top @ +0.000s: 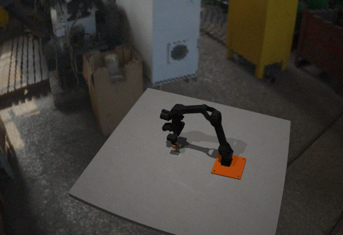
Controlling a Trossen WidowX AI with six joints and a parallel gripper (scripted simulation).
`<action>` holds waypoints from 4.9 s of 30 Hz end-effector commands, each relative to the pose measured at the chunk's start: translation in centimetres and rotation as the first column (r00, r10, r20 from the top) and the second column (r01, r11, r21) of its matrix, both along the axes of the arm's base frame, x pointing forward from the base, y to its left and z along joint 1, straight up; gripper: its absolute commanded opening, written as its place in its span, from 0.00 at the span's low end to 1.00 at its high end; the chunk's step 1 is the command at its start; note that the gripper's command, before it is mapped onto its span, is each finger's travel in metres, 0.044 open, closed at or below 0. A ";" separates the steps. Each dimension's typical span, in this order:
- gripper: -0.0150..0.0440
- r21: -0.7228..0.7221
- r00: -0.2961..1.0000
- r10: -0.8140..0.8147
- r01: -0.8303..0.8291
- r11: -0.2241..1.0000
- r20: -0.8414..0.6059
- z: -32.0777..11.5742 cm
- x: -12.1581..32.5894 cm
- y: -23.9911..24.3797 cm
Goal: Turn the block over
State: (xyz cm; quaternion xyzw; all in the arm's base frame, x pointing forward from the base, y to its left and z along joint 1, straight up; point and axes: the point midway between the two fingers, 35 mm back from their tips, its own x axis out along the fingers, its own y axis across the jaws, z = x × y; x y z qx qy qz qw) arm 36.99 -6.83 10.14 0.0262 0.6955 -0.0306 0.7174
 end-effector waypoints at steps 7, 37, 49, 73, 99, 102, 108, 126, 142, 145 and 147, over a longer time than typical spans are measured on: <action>1.00 0.003 1.000 -0.006 0.006 1.000 -0.002 -2.2 0.0 0.1; 0.69 0.003 1.000 -0.006 0.006 1.000 -0.002 -5.5 0.0 0.1; 0.39 0.003 1.000 -0.006 0.006 1.000 -0.002 -5.5 0.0 0.1; 0.25 0.000 0.999 -0.007 0.007 1.000 0.050 -2.7 0.1 0.1; 0.25 -0.029 0.907 0.001 0.013 0.999 0.420 -3.5 -0.1 0.1; 0.25 -0.033 0.888 0.004 0.013 0.999 0.460 -3.5 -0.3 0.1; 0.25 -0.037 0.869 0.006 0.014 0.999 0.494 -3.5 -0.4 0.1; 0.25 -0.052 0.704 0.016 0.030 0.998 0.710 -6.3 0.8 -0.2; 0.25 -0.068 0.516 0.038 0.041 0.997 0.856 -6.5 -0.6 0.1; 0.25 -0.069 0.512 0.038 0.041 0.997 0.858 -6.4 -0.6 0.1; 0.25 -0.069 0.498 0.039 0.042 0.997 0.866 -6.3 -0.6 0.1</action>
